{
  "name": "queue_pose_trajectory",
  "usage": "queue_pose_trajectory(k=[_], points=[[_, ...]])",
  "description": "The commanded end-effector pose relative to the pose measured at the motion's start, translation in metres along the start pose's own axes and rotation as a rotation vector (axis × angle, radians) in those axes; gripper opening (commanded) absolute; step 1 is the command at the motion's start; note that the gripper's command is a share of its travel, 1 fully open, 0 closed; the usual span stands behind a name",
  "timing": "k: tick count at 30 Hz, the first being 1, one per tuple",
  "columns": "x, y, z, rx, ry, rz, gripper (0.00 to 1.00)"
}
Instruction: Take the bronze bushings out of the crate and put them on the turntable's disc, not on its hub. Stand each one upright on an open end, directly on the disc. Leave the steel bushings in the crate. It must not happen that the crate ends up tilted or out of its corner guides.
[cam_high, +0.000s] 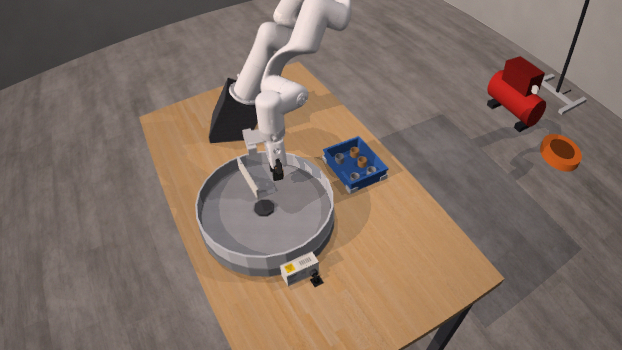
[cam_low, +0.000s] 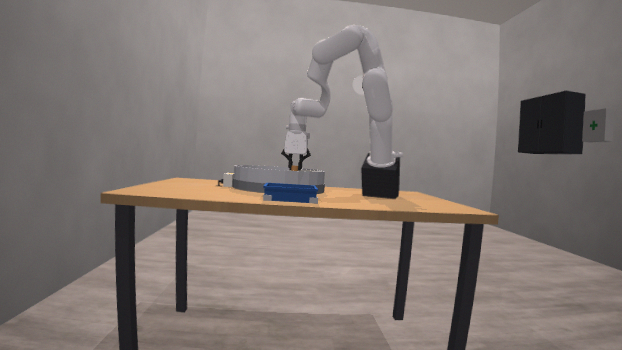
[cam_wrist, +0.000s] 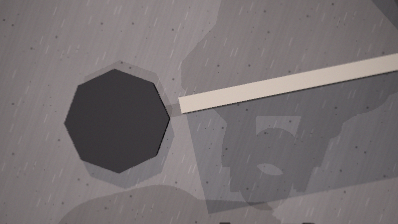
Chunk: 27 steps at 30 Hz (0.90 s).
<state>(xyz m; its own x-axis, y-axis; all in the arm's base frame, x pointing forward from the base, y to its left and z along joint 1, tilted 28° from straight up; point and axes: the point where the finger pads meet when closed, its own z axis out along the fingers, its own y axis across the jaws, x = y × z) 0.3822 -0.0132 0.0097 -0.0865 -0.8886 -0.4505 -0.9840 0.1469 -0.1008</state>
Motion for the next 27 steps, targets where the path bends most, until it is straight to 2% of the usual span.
queue_pose_trajectory(k=[1,10,27], points=[[0.000,-0.001,0.007,0.003,0.000,-0.001,0.00],[0.000,-0.001,0.022,0.003,0.000,-0.001,0.00],[0.000,-0.001,0.030,0.003,0.000,-0.001,0.00]])
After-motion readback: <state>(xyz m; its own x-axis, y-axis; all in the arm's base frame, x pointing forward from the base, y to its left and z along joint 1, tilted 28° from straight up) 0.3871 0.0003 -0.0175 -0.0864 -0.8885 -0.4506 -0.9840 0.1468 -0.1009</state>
